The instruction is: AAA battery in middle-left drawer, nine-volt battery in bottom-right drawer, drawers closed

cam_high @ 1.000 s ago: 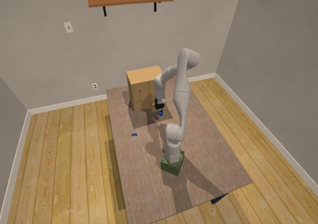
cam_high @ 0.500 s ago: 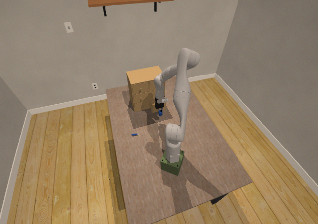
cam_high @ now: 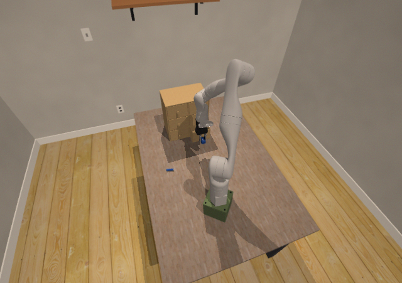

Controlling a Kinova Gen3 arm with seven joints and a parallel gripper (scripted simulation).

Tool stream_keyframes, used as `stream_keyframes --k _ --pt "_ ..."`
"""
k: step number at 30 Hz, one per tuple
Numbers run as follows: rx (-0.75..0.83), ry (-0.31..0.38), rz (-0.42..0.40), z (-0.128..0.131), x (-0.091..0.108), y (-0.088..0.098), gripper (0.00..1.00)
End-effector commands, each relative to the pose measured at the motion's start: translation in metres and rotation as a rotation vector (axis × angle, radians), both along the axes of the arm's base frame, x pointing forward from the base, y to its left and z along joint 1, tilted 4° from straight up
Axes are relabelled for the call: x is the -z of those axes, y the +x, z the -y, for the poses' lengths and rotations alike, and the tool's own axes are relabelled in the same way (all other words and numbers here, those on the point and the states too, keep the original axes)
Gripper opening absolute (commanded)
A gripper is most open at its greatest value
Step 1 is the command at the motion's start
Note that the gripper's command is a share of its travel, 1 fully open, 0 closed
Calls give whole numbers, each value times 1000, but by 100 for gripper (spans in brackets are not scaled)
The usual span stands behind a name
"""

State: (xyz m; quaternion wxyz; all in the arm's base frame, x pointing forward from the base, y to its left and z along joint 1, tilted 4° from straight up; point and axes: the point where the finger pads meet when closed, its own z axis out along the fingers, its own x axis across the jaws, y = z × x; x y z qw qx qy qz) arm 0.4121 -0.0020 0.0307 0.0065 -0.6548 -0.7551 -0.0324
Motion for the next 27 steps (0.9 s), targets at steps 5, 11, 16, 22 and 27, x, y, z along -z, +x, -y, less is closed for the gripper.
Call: stream_keyframes --k 5,11,16,22,27 --pt "2 -2 5 1 -2 1 51" --pt "3 -1 9 1 -2 1 51" --pt "3 0 17 1 -2 1 51" --pt "4 1 27 1 -2 1 51" --pt "5 4 45 1 -2 1 51"
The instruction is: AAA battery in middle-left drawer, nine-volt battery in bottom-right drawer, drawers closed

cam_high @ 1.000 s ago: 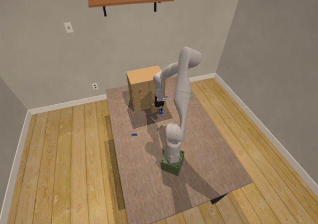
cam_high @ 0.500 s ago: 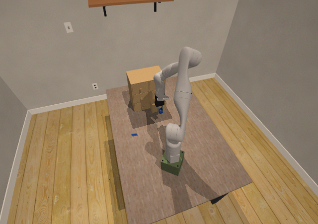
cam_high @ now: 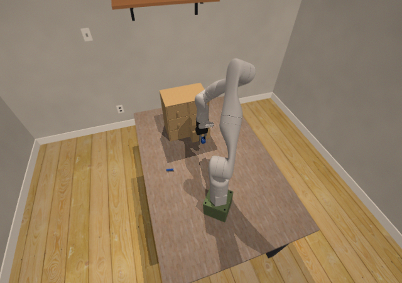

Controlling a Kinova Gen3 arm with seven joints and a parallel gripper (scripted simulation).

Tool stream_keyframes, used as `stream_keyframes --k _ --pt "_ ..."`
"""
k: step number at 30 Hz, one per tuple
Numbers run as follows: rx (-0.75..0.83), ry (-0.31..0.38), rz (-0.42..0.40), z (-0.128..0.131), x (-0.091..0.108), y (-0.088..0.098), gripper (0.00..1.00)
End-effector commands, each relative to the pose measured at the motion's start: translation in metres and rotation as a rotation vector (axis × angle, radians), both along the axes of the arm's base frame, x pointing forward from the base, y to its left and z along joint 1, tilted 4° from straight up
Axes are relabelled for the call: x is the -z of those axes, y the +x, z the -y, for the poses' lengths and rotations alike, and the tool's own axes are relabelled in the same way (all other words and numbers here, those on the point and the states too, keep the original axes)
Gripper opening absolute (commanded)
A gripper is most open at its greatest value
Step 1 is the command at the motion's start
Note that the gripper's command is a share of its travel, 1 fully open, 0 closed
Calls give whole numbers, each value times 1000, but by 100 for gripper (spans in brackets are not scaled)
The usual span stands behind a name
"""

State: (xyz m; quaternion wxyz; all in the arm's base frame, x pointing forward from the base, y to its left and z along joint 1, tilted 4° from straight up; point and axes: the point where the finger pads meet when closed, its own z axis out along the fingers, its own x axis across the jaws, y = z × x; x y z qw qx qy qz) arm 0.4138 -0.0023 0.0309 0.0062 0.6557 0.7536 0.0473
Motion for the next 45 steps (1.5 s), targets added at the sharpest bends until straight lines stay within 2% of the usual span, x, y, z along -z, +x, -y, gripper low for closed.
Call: stream_keyframes --k 1,26,45 --pt "0 -2 11 1 -2 -1 51" --pt "8 19 154 1 -1 -2 51" --pt "16 40 307 1 0 -3 51"
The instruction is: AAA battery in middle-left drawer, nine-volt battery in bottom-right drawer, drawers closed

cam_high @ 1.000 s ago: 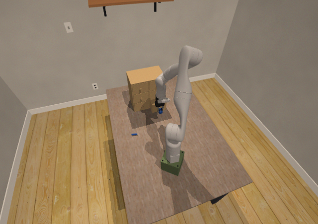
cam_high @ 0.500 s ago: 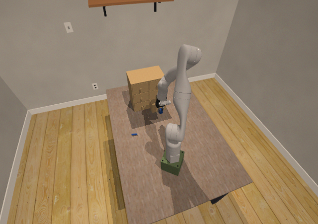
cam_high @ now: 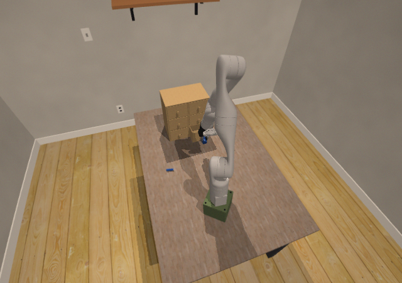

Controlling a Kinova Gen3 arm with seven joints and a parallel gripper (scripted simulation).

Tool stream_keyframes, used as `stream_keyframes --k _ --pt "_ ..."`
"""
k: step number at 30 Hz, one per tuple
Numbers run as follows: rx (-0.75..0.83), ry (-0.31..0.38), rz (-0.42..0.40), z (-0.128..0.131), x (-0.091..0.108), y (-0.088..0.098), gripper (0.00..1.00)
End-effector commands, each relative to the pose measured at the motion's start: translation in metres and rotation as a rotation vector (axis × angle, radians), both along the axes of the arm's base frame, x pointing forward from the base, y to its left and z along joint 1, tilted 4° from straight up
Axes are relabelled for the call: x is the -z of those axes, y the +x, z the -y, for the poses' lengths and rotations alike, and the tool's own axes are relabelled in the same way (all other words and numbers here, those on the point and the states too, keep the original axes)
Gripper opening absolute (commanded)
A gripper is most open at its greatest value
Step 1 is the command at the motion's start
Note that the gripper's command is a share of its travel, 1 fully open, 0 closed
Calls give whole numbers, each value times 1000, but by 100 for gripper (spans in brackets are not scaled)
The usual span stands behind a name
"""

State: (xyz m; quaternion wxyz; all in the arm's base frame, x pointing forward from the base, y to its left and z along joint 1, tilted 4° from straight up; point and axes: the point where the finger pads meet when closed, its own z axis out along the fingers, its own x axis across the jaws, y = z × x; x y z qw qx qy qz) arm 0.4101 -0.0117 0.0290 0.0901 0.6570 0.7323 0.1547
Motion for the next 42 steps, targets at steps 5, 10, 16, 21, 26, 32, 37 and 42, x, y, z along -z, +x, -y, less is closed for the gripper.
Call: stream_keyframes --k 5,10,16,21,26,32,37,42 --pt "-15 -11 82 -8 -2 0 51" --pt "-13 -6 123 -8 -2 0 51" --pt "-11 -2 153 -8 -2 -1 51" --pt "-9 3 186 -8 -1 -1 51" --pt "-7 7 216 -8 -1 -1 51" --pt "-6 9 236 -8 -1 -1 51" --pt "-4 12 258 -8 -1 -2 51" --pt "-4 14 274 -8 -1 -2 51"
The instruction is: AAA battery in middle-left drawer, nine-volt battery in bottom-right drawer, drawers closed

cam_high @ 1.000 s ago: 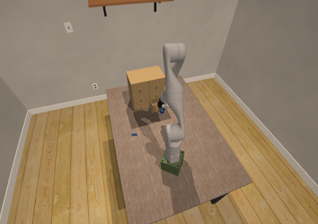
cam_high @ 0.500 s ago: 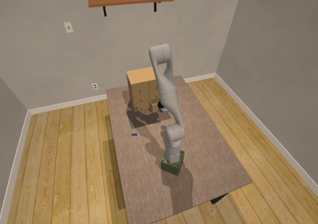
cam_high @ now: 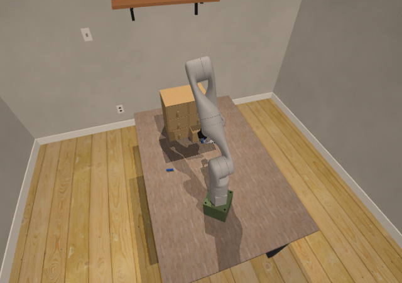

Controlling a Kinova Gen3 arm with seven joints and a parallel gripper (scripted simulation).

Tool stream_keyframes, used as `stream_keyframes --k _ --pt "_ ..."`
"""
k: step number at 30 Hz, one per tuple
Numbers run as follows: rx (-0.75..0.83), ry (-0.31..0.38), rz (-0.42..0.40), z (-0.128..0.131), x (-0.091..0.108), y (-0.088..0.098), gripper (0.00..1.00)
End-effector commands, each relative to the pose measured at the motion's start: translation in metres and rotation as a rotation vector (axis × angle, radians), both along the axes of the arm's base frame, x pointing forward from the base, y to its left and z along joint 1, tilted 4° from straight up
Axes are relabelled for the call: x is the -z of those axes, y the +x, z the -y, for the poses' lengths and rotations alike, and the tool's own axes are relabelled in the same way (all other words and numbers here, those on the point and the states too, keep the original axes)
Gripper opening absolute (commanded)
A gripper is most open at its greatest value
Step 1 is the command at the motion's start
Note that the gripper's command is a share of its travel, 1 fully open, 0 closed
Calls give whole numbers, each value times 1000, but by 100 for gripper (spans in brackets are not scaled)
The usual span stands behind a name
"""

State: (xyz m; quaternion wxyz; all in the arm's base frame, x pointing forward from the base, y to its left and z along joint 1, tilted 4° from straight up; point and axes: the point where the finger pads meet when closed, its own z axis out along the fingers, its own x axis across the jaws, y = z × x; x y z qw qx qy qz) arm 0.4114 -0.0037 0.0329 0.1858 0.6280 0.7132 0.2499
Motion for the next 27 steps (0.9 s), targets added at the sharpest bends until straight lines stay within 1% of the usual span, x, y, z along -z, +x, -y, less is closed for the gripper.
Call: stream_keyframes --k 1,27 --pt "1 0 -2 0 3 -3 51" --pt "3 4 23 0 3 -3 51"
